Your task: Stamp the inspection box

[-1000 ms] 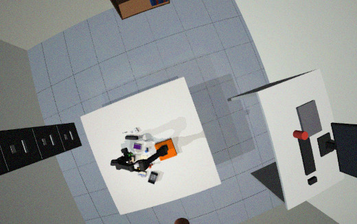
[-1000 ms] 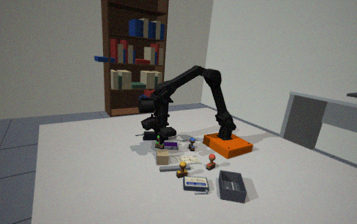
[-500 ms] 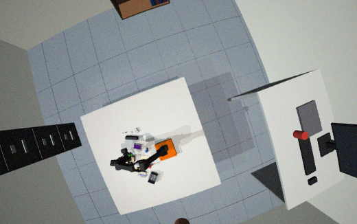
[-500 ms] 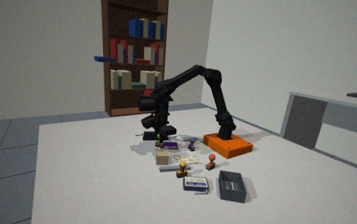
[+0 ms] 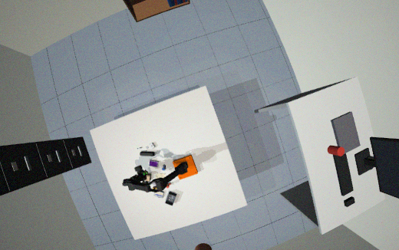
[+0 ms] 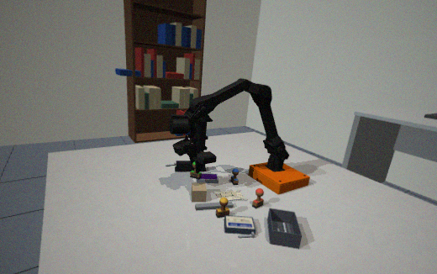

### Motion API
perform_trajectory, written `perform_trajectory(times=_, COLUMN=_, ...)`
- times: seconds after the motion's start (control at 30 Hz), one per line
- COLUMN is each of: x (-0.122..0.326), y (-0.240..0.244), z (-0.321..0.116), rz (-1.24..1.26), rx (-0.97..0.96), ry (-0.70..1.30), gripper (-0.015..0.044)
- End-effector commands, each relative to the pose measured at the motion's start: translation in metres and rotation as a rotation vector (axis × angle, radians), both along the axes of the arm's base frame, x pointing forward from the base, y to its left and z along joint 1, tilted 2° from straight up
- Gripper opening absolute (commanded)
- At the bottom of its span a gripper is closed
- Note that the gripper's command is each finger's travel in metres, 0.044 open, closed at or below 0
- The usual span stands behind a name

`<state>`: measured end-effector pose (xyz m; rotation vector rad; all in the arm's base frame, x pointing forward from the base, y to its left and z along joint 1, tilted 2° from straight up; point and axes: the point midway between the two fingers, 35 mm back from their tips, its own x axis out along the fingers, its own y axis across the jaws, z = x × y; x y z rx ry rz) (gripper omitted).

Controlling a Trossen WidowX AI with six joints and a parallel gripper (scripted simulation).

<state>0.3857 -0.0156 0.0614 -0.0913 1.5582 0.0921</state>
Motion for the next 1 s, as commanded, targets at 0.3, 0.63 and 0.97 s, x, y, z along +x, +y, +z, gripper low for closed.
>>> perform_trajectory(times=0.3, x=0.0, y=0.0, z=0.007, rz=-0.002, rx=-0.004, ry=0.001, gripper=0.0)
perform_trajectory(times=0.63, x=-0.001, y=0.0, z=0.011, rz=-0.002, rx=-0.005, ry=0.001, gripper=0.0)
perform_trajectory(times=0.97, x=-0.001, y=0.0, z=0.016, rz=-0.002, rx=-0.006, ry=0.001, gripper=0.0)
